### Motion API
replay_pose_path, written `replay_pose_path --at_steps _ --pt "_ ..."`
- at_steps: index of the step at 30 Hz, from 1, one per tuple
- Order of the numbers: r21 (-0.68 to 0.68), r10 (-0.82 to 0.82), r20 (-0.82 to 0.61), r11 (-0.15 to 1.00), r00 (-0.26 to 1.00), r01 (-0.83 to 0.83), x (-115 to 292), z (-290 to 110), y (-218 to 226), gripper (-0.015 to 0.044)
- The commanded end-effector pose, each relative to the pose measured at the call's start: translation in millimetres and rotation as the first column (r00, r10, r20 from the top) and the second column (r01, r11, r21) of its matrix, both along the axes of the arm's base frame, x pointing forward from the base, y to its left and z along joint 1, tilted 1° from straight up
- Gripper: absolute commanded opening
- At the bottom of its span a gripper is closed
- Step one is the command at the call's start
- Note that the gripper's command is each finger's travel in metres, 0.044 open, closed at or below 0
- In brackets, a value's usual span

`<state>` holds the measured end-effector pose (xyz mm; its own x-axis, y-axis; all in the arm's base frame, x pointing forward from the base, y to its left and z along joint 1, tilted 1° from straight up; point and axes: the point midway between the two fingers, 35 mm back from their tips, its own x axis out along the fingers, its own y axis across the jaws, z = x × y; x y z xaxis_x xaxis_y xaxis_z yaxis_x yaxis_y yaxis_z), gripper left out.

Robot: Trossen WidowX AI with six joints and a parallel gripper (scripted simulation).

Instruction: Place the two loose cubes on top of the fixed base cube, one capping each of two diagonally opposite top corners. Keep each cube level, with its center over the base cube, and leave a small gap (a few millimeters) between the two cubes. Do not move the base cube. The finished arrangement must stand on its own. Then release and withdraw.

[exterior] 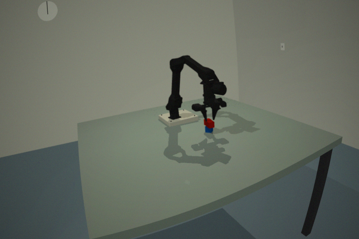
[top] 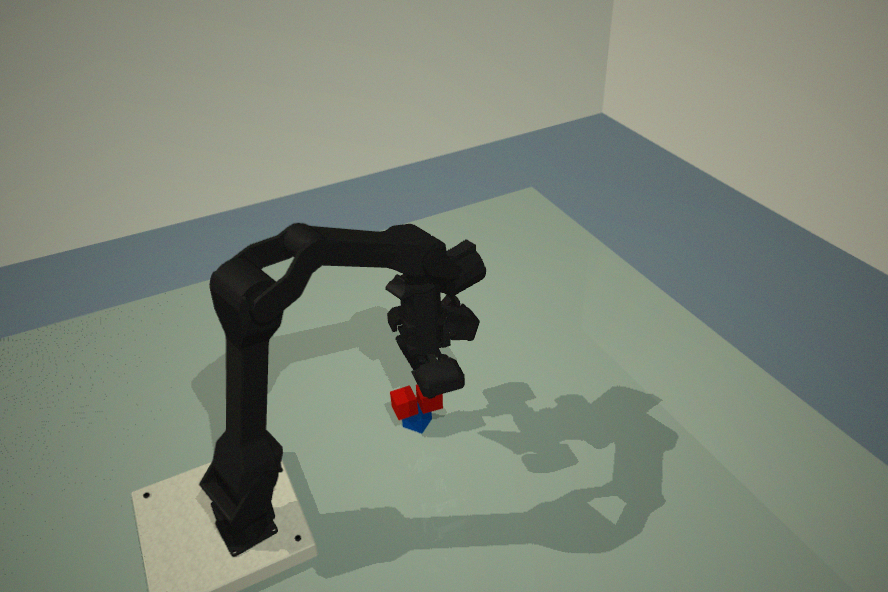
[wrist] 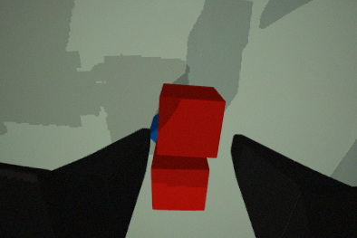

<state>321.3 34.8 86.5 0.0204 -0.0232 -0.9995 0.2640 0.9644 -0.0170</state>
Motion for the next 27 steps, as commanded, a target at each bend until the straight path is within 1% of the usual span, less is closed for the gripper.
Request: replay_pose_path --at_steps 1,27 --pt "0.002 -0.001 0.011 1.000 1.000 0.001 2.3 8.1 0.4 0.0205" --pt "0.002 -0.001 0.011 1.000 1.000 0.001 1.3 45.6 1.1 0.0205"
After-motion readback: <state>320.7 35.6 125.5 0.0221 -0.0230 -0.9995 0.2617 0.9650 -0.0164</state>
